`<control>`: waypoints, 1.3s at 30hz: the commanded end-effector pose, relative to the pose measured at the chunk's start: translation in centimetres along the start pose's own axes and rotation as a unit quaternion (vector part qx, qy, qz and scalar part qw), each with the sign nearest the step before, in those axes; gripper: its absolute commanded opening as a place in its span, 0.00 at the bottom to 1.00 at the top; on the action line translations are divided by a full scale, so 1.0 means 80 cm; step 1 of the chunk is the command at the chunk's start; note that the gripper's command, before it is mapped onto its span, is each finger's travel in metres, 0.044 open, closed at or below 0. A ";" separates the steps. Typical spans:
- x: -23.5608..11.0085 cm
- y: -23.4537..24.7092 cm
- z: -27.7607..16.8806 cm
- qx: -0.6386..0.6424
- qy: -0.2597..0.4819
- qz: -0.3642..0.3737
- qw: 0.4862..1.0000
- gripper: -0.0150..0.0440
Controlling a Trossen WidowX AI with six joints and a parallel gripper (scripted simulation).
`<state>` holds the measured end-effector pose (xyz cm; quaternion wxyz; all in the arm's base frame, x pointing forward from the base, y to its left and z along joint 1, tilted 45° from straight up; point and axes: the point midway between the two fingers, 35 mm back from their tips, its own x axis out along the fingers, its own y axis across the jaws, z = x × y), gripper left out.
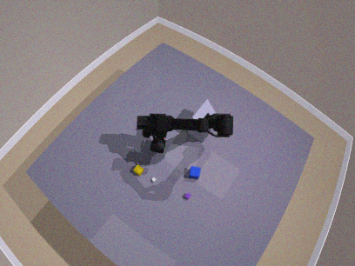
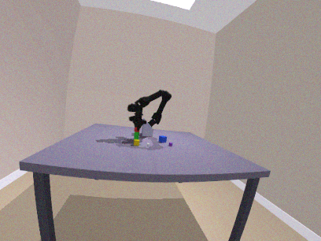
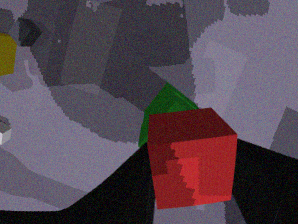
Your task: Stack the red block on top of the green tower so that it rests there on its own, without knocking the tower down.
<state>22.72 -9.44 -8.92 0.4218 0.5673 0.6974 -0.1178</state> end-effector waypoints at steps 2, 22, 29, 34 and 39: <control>-0.006 0.001 0.000 0.001 0.000 0.003 1.000 0.25; 0.000 0.000 0.000 0.000 0.000 0.000 1.000 1.00; 0.000 0.000 0.000 0.000 0.000 0.000 1.000 1.00; 0.000 0.000 0.000 0.000 0.000 0.000 1.000 1.00; 0.000 0.000 0.000 0.000 0.000 0.000 1.000 1.00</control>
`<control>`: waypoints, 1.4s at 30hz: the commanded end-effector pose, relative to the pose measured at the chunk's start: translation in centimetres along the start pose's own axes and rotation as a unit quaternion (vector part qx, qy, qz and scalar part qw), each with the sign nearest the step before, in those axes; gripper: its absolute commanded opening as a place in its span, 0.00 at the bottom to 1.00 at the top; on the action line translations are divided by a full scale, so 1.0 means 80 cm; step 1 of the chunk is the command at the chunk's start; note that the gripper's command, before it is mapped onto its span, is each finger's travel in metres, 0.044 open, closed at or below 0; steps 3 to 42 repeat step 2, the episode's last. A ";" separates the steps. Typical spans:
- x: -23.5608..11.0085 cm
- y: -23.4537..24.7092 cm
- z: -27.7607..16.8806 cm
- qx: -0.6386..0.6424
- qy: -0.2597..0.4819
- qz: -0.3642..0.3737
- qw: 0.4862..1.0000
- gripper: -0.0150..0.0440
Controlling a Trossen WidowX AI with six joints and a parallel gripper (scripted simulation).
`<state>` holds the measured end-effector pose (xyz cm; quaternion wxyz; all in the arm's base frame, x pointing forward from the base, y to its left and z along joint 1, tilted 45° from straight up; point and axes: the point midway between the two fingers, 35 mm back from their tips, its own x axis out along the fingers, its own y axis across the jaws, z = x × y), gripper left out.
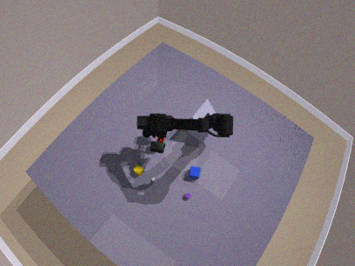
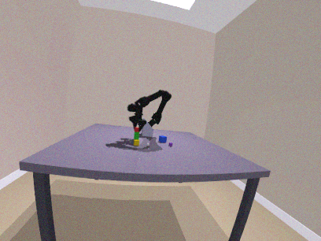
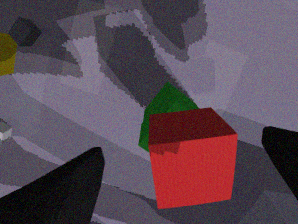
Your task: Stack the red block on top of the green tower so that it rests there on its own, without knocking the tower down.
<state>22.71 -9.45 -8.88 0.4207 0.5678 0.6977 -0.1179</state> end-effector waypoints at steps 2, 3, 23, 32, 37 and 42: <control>0.000 0.000 0.000 -0.001 -0.001 0.000 1.000 1.00; 0.000 0.000 0.000 -0.001 -0.001 0.000 1.000 1.00; 0.000 0.000 0.000 -0.001 -0.001 0.000 1.000 1.00; 0.000 0.000 0.000 -0.001 -0.001 0.000 1.000 1.00; 0.000 0.000 0.000 -0.001 -0.001 0.000 1.000 1.00; 0.000 0.000 0.000 -0.001 -0.001 0.000 1.000 1.00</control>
